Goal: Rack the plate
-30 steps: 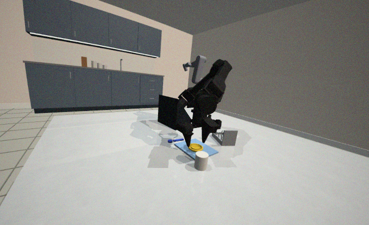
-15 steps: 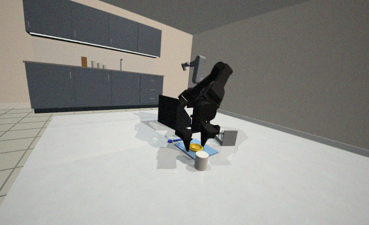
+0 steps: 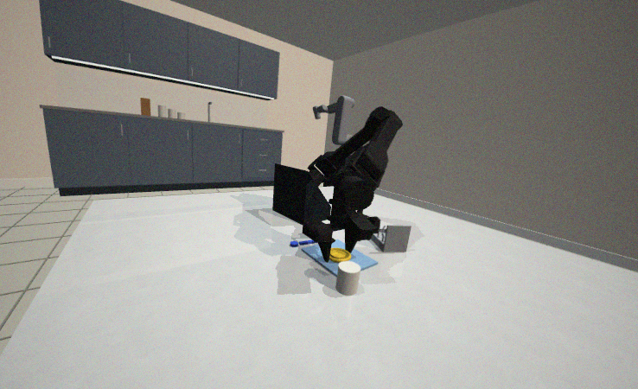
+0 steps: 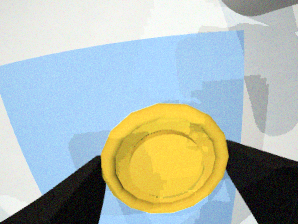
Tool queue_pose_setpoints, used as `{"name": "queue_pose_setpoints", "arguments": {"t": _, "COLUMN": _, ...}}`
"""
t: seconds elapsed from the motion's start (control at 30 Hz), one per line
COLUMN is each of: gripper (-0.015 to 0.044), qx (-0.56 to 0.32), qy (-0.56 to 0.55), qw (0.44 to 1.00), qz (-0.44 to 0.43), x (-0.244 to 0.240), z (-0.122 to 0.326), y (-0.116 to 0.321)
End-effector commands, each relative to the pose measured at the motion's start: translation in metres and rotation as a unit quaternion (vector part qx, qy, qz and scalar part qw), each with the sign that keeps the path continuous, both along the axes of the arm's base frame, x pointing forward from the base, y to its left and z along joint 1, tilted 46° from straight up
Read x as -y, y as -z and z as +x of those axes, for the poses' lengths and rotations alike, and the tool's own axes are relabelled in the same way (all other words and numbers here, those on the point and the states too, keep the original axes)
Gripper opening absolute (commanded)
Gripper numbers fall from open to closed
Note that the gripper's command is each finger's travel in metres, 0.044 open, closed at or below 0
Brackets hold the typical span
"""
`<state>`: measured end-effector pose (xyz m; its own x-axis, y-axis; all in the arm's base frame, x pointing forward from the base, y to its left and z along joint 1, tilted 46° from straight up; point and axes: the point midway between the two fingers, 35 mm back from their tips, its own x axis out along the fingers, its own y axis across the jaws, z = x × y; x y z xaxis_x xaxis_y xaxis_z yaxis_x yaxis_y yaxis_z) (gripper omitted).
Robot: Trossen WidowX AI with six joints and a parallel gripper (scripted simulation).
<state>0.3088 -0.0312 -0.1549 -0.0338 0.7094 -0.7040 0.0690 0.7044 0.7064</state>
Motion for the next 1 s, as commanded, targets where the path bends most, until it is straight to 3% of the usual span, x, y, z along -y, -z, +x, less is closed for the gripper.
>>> {"name": "queue_pose_setpoints", "arguments": {"t": 0.0, "gripper": 0.03, "qx": -0.001, "qy": 0.002, "qw": 1.0, "qz": 0.001, "x": 0.0, "z": 0.0, "y": 0.0}}
{"name": "queue_pose_setpoints", "arguments": {"t": 0.03, "gripper": 0.0293, "qx": -0.001, "qy": 0.002, "qw": 1.0, "qz": 0.001, "x": 0.0, "z": 0.0, "y": 0.0}}
{"name": "queue_pose_setpoints", "arguments": {"t": 0.4, "gripper": 0.0005, "qx": -0.001, "qy": 0.003, "qw": 1.0, "qz": -0.004, "x": 0.039, "z": 0.011, "y": -0.031}}
{"name": "queue_pose_setpoints", "arguments": {"t": 0.97, "gripper": 0.0, "qx": -0.001, "qy": 0.008, "qw": 1.0, "qz": -0.008, "x": 0.105, "z": 0.02, "y": -0.087}}
